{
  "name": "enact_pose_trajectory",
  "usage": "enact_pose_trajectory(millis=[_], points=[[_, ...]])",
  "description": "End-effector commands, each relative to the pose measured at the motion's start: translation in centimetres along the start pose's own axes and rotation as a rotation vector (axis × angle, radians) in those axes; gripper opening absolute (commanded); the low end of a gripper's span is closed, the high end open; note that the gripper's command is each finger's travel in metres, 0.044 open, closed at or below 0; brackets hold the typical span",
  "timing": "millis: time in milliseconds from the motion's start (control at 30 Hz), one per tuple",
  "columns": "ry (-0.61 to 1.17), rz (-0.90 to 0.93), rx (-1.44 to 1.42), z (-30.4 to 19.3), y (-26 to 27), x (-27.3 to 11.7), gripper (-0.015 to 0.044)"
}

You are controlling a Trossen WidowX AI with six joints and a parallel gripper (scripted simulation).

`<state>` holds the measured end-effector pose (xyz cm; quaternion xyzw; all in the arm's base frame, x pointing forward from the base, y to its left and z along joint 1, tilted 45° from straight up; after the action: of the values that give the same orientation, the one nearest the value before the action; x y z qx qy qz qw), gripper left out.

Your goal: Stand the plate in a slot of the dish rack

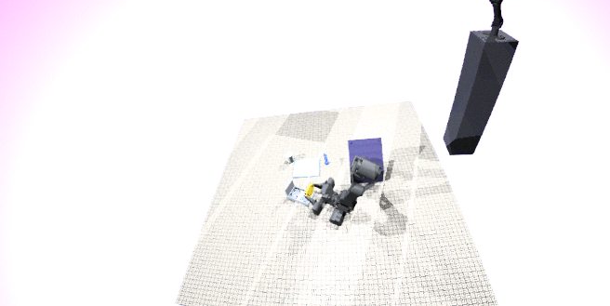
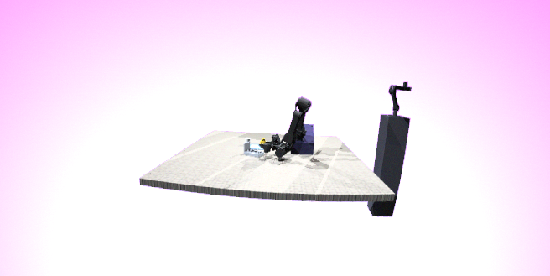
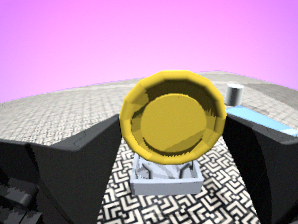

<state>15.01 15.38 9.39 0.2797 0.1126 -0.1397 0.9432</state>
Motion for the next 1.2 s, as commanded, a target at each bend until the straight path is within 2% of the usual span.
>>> enact_pose_trajectory(millis=[0,800,1000,1167], points=[[0.0,-0.001,-0.002,-0.6,0.2,0.4,0.0],[-0.003,0.002,0.004,-1.9,0.5,3.4,0.0],[-0.003,0.004,0.006,-3.7,0.9,3.5,0.0],[0.006,0.003,-0.005,-3.5,0.7,3.5,0.0]])
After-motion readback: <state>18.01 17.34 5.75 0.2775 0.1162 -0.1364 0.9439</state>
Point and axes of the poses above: the point midway between the two fingers, 35 mm back from their tips, its own x axis out along the fingers, its own y axis across the jaws, z = x × y, the point moved 7 cm from there along -x, back along the fingers, and after that the axes turned 12 degrees about -x, right-handed, at the moved point
